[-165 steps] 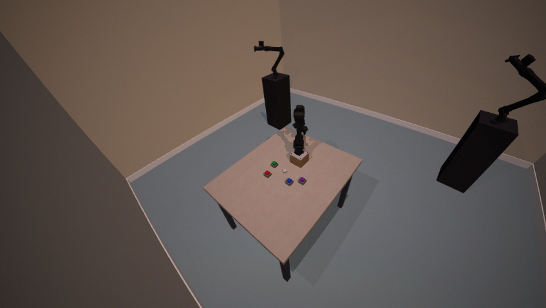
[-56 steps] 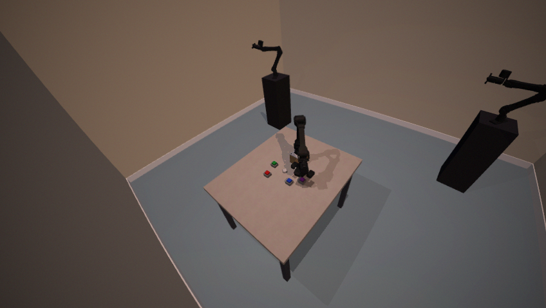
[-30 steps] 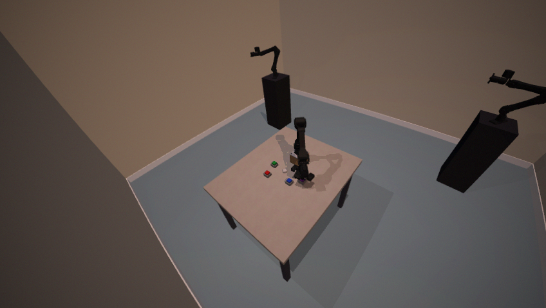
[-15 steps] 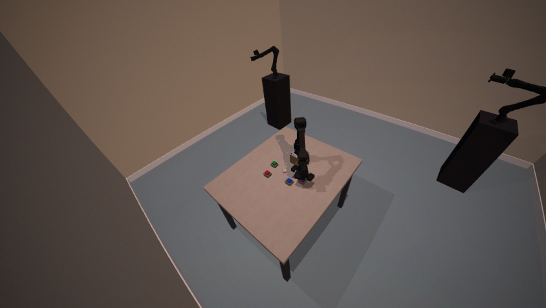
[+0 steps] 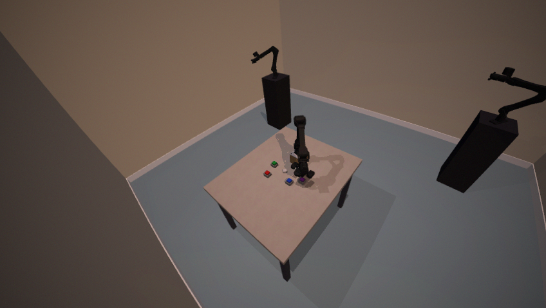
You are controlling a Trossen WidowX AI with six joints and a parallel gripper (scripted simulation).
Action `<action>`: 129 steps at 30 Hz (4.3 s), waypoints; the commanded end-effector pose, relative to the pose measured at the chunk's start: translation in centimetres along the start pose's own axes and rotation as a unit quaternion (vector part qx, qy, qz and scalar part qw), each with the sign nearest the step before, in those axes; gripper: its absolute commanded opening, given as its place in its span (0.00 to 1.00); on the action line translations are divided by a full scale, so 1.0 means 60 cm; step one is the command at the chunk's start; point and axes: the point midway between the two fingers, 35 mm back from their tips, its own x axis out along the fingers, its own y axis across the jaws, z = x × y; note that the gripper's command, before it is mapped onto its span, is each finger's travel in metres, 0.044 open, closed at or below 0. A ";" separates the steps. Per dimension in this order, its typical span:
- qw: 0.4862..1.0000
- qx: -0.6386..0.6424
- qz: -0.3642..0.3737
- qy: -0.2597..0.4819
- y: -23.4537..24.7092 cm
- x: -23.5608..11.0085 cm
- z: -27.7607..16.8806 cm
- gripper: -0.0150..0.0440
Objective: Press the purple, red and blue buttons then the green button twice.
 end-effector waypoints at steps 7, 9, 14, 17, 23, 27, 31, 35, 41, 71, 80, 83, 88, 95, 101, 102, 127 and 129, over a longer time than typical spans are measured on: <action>1.000 0.002 0.004 -0.003 0.002 -0.109 0.002 0.29; 1.000 0.002 0.004 -0.003 0.002 -0.109 0.002 0.29; 1.000 0.003 0.004 -0.002 -0.043 -0.110 0.057 0.29; 1.000 0.005 0.004 -0.002 -0.090 -0.112 0.101 0.29; 1.000 0.007 0.005 -0.003 -0.208 -0.115 0.167 0.29; 1.000 0.007 0.002 -0.006 -0.299 -0.116 0.194 0.29; 1.000 0.003 -0.005 -0.008 -0.399 -0.116 0.206 0.29; 1.000 0.001 -0.010 -0.009 -0.463 -0.115 0.203 0.29; 1.000 0.001 -0.010 -0.009 -0.464 -0.092 0.205 0.29; 1.000 0.001 -0.010 -0.008 -0.466 0.043 0.205 0.29; 1.000 0.001 -0.010 -0.008 -0.466 0.045 0.205 0.29; 1.000 0.001 -0.010 -0.008 -0.466 0.045 0.205 0.29; 1.000 0.001 -0.010 -0.008 -0.466 0.045 0.205 0.29; 1.000 0.002 -0.011 -0.011 -0.467 0.038 0.208 0.29; 1.000 0.001 -0.010 -0.009 -0.465 -0.012 0.204 0.29; 1.000 0.001 -0.010 -0.009 -0.465 -0.012 0.204 0.29; 1.000 0.001 -0.002 -0.007 -0.178 -0.111 0.153 0.29; 1.000 0.001 0.000 -0.007 -0.140 -0.110 0.131 0.29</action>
